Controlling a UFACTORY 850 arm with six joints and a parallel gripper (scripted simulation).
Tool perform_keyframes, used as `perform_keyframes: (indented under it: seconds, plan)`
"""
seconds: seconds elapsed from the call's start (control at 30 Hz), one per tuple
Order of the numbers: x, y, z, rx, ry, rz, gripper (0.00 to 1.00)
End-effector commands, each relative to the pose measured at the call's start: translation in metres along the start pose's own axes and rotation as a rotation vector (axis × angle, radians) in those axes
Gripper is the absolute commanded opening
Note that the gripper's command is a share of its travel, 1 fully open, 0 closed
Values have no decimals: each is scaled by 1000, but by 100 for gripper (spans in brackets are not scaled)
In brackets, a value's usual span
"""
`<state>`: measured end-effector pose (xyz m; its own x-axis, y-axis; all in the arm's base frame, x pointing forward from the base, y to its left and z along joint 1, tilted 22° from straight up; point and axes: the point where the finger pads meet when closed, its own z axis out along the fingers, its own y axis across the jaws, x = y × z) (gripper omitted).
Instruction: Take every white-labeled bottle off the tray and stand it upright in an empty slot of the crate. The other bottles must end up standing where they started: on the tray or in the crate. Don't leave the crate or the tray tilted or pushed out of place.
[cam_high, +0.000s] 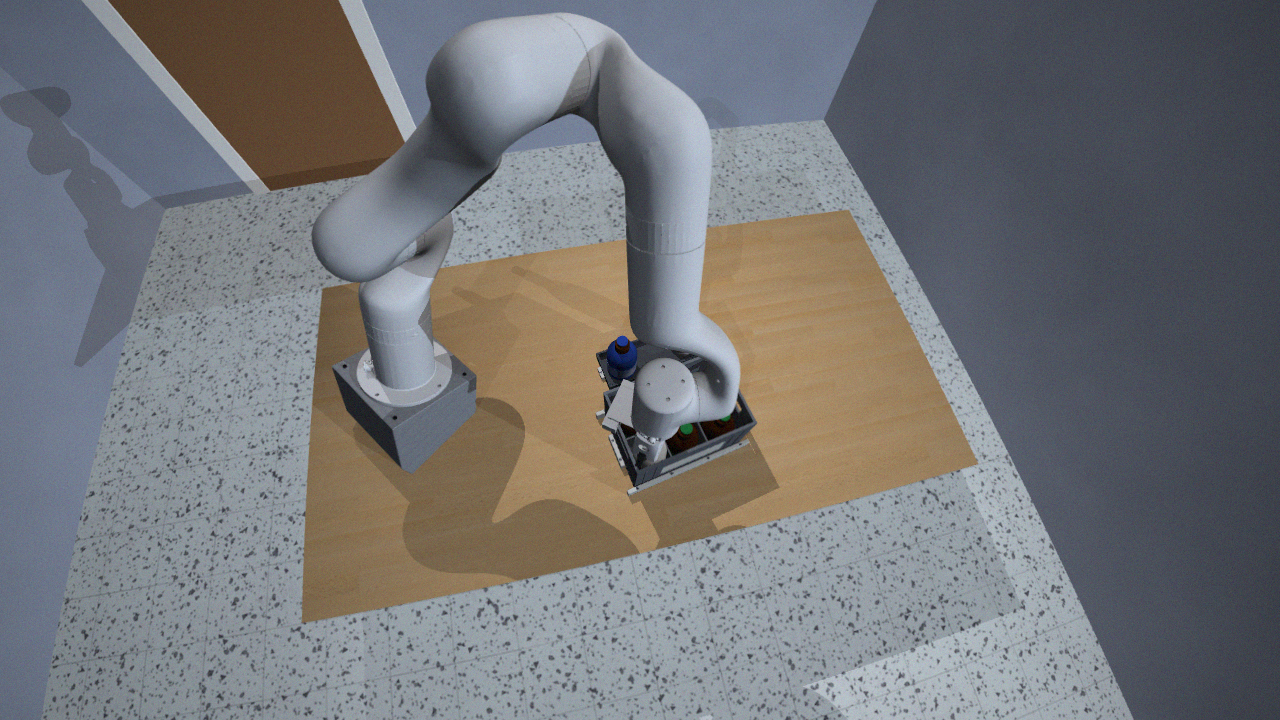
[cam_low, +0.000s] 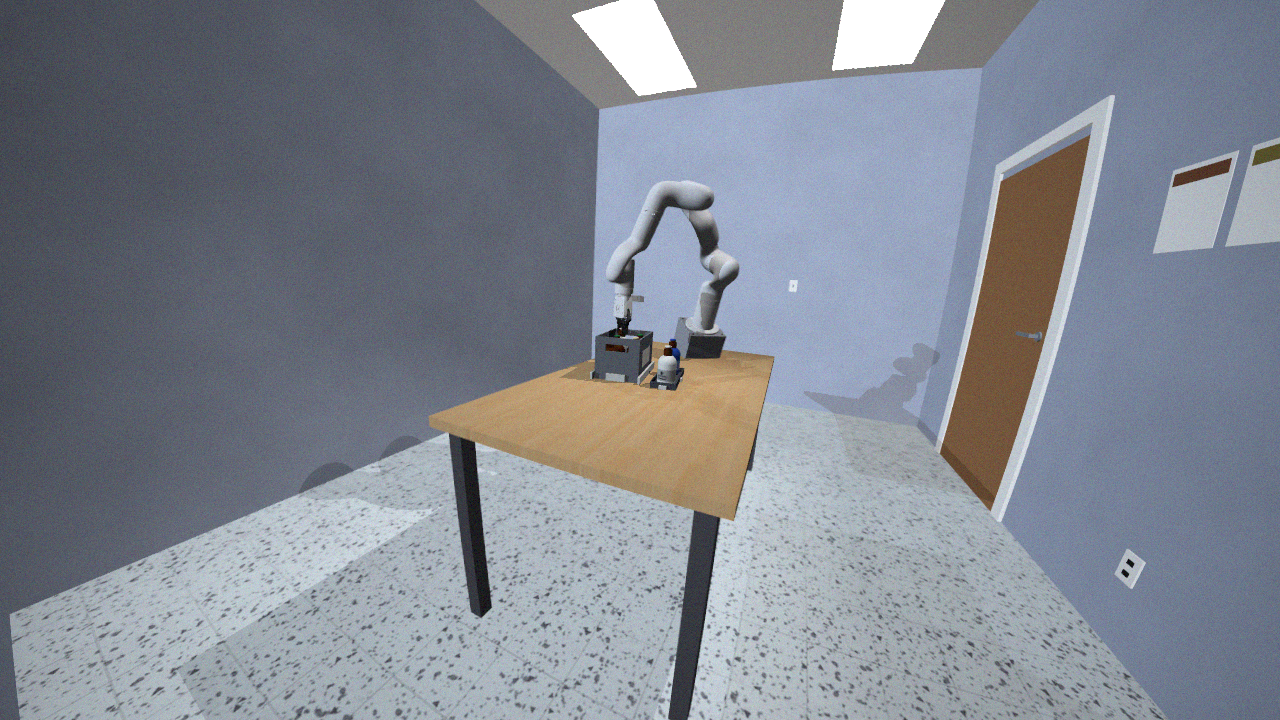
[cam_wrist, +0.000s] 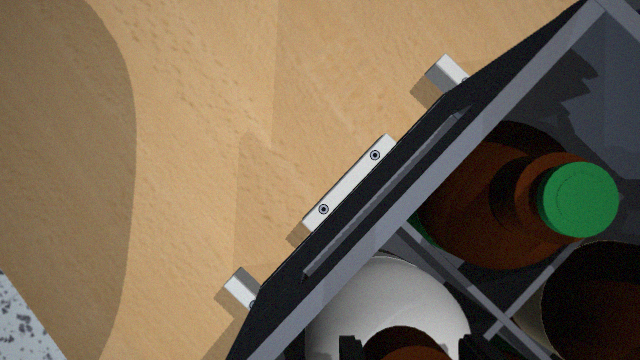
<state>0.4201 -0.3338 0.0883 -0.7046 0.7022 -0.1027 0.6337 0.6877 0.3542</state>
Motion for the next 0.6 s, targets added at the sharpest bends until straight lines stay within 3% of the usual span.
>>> perform_keyframes:
  seconds: [0.0,0.57]
  plan:
    - [-1,0,0,0,-3,0,0]
    - [-1,0,1,0,-3,0,0]
